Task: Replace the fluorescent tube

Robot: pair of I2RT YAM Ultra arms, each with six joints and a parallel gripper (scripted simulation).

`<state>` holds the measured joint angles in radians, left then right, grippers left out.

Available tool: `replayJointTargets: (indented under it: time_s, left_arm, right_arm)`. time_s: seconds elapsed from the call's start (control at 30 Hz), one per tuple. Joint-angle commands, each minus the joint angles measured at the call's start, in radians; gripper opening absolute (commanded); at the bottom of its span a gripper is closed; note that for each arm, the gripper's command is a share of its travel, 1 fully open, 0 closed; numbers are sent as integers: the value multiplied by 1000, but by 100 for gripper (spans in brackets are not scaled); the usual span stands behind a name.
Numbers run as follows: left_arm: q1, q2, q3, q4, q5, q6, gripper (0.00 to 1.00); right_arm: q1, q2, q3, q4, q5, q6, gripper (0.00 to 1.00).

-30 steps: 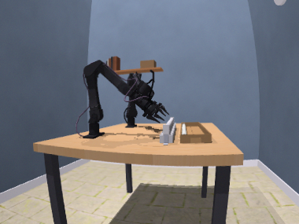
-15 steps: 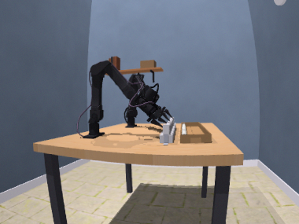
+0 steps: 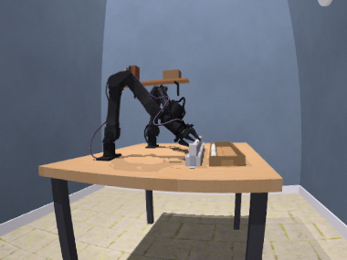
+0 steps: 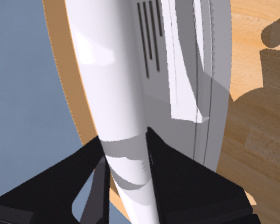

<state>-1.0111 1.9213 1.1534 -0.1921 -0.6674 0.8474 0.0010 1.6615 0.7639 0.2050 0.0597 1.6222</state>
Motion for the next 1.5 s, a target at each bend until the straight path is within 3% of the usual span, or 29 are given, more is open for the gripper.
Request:
replayJointTargets:
  time_s: [0.0, 0.4, 0.43, 1.03, 1.47]
  left_arm:
    - [5, -6, 29, -5, -9, -7, 11]
    - [5, -6, 29, -5, -9, -7, 11]
    - [5, -6, 29, -5, -9, -7, 11]
    - [5, -6, 22, 6, -14, -5, 11]
    - [18, 6, 51, -73, 40, -23, 11]
  right_arm:
    - [-3, -20, 31, 1, 15, -15, 49]
    - [-3, -20, 32, 1, 15, -15, 49]
    - [-3, -20, 32, 1, 15, -15, 11]
    - [-3, -20, 32, 11, 12, -15, 11]
    - [-3, -2, 57, -80, -8, -13, 11]
